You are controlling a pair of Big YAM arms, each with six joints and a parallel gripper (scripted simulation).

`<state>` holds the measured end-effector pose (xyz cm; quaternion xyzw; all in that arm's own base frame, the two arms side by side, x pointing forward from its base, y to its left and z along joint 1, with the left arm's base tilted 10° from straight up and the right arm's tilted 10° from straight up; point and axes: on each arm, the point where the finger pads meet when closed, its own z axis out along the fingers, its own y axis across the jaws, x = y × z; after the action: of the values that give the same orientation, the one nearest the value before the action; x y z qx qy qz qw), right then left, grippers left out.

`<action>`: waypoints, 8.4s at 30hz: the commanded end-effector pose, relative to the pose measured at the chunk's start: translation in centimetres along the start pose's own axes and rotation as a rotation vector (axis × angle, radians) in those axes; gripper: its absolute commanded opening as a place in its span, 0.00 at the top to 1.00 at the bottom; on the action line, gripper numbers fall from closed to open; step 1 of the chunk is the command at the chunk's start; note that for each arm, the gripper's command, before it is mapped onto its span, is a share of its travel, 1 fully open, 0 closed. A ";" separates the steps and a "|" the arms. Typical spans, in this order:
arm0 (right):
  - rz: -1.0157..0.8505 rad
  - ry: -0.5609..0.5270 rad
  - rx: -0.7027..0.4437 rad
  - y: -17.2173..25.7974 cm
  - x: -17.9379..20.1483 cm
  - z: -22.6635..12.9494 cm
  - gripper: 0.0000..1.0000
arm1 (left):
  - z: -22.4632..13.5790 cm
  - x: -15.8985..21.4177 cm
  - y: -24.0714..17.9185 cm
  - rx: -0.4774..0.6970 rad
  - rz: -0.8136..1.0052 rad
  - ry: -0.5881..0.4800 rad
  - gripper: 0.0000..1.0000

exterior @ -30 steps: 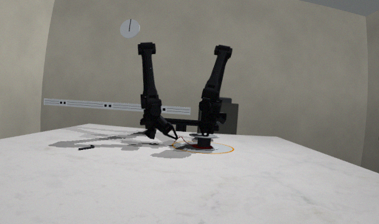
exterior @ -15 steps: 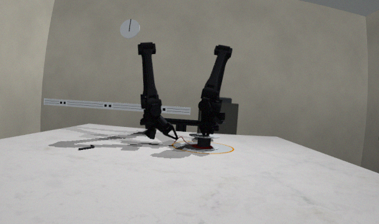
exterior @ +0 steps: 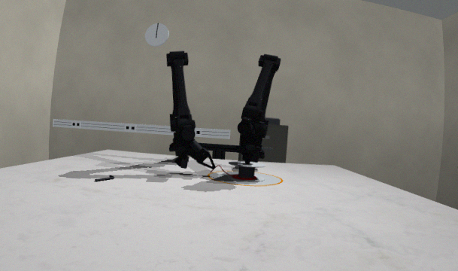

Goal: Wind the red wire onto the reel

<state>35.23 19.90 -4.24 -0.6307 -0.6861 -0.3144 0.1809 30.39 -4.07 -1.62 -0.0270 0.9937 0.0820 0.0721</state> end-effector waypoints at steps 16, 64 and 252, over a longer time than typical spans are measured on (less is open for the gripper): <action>-0.015 0.000 0.004 1.2 -0.6 -0.6 1.00 | -0.7 -1.9 -0.9 0.047 0.795 0.009 0.69; -0.038 0.098 0.015 1.6 2.9 2.9 1.00 | 0.1 0.7 0.1 0.044 -0.064 0.014 0.48; -1.417 -0.674 -0.213 -4.7 13.5 -15.0 0.85 | 0.0 0.7 0.1 0.046 0.744 0.010 1.00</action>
<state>24.93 18.91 11.89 -0.1170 -0.9182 -0.1939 -0.3251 29.49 -4.29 -1.78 0.3387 0.9365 0.0820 0.0386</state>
